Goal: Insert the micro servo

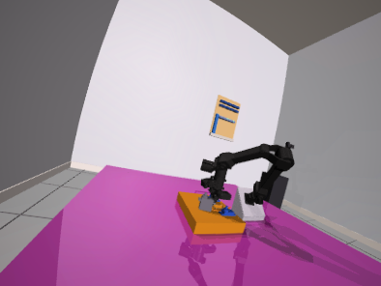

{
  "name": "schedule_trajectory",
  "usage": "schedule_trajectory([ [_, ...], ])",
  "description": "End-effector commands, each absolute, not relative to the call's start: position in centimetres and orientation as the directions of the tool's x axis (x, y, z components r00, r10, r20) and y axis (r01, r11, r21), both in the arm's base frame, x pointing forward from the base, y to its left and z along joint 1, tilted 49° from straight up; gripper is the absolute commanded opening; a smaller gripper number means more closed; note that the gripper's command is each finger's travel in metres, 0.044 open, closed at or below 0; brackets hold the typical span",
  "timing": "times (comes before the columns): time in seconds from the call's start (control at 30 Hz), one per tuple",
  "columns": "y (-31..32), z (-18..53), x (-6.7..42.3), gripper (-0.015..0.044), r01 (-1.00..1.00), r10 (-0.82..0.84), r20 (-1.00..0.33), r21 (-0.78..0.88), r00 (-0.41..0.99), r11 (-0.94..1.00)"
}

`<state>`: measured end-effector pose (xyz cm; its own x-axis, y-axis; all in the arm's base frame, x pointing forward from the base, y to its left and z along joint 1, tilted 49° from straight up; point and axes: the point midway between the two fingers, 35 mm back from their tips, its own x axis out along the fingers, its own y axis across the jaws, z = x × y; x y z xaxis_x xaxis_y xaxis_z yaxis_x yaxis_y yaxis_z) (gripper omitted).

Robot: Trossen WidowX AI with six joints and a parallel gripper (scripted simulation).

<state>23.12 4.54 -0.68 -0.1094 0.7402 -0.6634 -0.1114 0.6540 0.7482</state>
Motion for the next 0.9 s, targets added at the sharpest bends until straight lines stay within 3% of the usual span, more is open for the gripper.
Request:
schedule_trajectory([
  [0.0,5.1,-0.2,23.0,0.0,-0.105,0.743,-0.66,0.752,-0.11,0.651],
  [0.87,7.9,3.0,22.2,0.0,-0.105,0.748,-0.654,0.757,-0.113,0.645],
])
